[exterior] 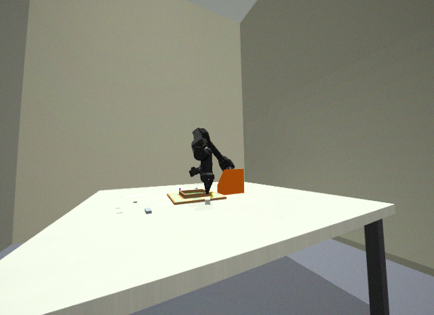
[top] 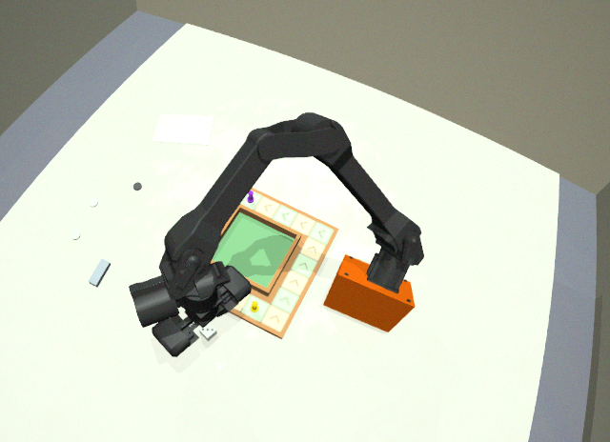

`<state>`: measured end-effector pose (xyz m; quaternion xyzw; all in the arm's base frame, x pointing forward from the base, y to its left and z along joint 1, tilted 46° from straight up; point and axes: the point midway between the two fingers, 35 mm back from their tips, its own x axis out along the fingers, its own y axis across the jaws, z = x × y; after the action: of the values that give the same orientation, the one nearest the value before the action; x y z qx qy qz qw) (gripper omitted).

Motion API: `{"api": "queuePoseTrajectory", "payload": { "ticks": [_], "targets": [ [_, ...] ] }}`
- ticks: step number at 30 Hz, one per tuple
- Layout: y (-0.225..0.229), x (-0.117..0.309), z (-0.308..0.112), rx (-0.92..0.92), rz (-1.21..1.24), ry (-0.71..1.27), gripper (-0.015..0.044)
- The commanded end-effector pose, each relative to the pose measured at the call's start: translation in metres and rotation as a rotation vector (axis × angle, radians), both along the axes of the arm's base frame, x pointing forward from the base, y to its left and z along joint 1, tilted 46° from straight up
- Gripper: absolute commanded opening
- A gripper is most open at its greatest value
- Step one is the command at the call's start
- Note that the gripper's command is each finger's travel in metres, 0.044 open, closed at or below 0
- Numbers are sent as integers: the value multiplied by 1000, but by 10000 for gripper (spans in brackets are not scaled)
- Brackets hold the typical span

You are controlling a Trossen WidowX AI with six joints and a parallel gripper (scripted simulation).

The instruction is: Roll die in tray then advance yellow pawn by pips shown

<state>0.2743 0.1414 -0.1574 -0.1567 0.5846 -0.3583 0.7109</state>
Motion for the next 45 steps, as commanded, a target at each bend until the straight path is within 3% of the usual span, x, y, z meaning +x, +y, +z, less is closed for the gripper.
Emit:
{"api": "queuePoseTrajectory", "payload": {
  "ticks": [1,27,33,40,43,45],
  "targets": [
    [-11,-2,-9,-16,0,12,275],
    [-34,0,-32,-17,0,12,275],
    [-34,0,-32,-17,0,12,118],
    [-34,0,-32,-17,0,12,71],
    [-30,1,-29,-17,0,12,0],
    [-19,2,-19,-15,1,12,0]
  ]
}}
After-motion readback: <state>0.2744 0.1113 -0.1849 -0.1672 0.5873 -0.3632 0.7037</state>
